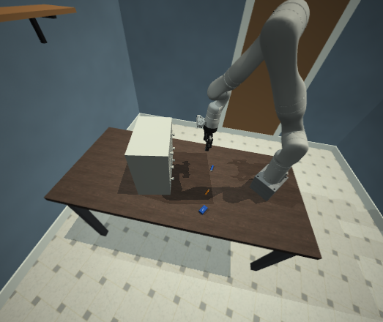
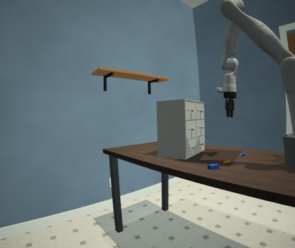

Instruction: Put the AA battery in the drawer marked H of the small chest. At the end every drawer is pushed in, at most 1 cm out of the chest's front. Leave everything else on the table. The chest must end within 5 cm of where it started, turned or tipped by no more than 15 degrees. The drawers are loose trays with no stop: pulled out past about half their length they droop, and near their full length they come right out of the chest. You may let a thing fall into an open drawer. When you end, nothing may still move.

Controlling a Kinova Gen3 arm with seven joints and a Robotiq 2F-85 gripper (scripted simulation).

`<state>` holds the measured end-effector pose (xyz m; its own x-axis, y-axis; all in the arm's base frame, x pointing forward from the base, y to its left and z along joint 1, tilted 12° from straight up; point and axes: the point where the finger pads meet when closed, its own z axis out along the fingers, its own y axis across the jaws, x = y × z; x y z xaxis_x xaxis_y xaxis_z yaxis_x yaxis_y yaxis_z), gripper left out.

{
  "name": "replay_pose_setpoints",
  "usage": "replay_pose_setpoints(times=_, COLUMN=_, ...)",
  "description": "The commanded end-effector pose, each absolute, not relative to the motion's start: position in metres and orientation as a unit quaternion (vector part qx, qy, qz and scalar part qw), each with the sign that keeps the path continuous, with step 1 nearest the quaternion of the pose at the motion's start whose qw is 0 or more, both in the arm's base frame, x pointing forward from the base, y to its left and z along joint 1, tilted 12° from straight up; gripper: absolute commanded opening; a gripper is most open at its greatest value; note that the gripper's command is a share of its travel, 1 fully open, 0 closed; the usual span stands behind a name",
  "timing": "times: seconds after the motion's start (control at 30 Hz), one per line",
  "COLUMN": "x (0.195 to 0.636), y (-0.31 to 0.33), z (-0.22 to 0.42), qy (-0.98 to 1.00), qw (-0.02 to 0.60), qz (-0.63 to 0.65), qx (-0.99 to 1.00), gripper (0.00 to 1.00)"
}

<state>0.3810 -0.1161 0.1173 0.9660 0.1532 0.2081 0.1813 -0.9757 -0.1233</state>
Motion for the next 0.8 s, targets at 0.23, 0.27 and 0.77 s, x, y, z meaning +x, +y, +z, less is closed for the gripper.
replay_pose_setpoints(times=0.23, x=0.3825, y=-0.1166, z=0.1149, qy=-0.081, qw=0.072, qz=-0.112, qx=-0.988, gripper=1.0)
replay_pose_setpoints(times=0.27, x=0.383, y=-0.1165, z=0.1145, qy=-0.081, qw=0.072, qz=-0.114, qx=-0.988, gripper=1.0)
replay_pose_setpoints(times=0.77, x=0.3889, y=-0.1148, z=0.109, qy=-0.079, qw=0.074, qz=-0.142, qx=-0.984, gripper=1.0)
